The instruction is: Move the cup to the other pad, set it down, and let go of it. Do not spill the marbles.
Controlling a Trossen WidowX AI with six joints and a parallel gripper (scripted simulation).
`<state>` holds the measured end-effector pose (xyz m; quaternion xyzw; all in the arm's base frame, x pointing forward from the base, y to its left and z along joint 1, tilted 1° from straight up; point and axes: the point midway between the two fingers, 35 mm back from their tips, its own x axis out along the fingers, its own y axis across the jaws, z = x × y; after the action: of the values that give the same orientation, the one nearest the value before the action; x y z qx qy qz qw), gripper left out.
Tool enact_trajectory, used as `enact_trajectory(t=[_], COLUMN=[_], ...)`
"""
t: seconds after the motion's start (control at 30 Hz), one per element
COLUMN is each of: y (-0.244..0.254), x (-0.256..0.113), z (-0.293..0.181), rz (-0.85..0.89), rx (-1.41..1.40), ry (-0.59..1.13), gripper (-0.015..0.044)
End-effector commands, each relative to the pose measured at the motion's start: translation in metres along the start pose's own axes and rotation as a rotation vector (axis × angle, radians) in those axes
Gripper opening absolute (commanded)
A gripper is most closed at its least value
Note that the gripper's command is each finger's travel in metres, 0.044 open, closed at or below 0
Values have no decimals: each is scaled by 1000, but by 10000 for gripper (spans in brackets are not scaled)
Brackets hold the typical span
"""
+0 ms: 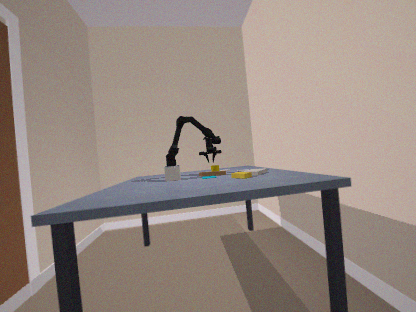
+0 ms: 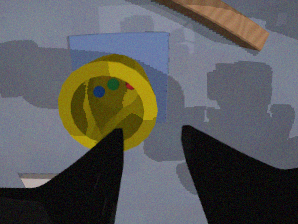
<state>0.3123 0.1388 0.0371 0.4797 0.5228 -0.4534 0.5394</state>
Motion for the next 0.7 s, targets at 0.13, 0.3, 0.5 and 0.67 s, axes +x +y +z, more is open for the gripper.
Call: enact_trajectory(t=[0.13, 0.3, 0.5, 0.67], y=[1, 1, 1, 1], x=[9, 18, 27, 36], z=[0, 0, 1, 1], rz=[-7, -7, -7, -7], rx=[9, 9, 9, 9], ry=[-7, -7, -7, -7], gripper=[167, 167, 167, 167])
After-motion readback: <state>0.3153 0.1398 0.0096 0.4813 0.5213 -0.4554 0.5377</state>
